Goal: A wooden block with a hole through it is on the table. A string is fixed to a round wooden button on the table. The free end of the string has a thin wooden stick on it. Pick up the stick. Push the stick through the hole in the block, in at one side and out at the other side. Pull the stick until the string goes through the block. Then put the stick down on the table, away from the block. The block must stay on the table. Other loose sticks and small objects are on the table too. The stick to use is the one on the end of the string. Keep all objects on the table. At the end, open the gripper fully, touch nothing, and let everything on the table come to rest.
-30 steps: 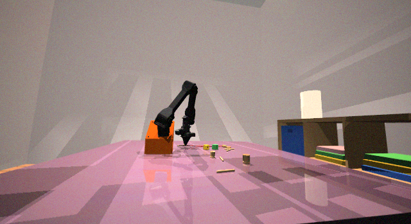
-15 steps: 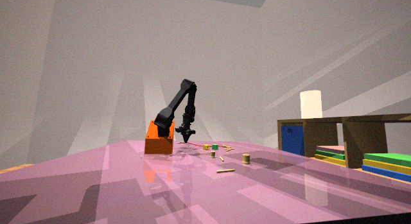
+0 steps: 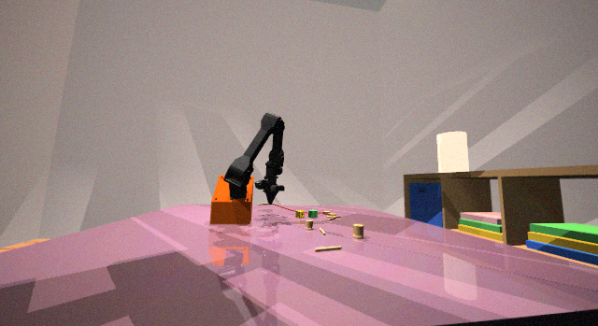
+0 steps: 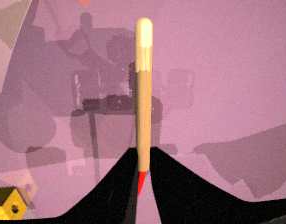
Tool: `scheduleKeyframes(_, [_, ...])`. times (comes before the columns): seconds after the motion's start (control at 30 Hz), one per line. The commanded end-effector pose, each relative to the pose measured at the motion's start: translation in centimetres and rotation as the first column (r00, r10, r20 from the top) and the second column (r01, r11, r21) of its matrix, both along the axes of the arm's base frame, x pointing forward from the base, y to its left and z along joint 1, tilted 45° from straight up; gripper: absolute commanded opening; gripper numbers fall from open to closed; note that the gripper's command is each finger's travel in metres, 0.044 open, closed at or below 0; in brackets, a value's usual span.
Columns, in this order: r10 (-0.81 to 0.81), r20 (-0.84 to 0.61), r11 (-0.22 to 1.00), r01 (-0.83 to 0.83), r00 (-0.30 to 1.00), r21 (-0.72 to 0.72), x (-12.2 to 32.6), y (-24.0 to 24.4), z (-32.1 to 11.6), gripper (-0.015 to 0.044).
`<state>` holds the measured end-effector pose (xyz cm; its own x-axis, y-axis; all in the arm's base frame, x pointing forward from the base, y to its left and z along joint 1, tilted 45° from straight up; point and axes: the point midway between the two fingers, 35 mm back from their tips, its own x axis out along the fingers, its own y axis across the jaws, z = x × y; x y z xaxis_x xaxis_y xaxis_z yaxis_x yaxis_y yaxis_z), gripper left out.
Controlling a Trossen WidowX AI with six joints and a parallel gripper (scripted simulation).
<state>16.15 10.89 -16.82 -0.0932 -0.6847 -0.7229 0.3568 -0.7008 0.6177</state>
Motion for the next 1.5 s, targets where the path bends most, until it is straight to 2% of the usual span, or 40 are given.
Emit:
scheduleKeyframes(0.0, [-0.004, 0.003, 1.000, 0.004, 1.000, 0.006, 0.1, 0.6, 0.5, 0.0000])
scheduleKeyframes(0.4, [-0.005, 0.006, 1.000, 0.005, 1.000, 0.001, 0.1, 0.3, 0.3, 0.0000])
scheduleKeyframes(0.77, [-0.265, 0.261, 0.962, 0.274, 0.928, 0.005, 1.0, 0.7, 0.0, 0.0000])
scheduleKeyframes(1.1, [-0.475, 0.482, 0.859, 0.506, 0.736, 0.074, 1.9, 1.0, -0.3, 0.0000])
scheduleKeyframes(1.47, [-0.624, 0.661, 0.687, 0.694, 0.416, 0.213, 2.9, 1.4, -0.6, 0.0000])
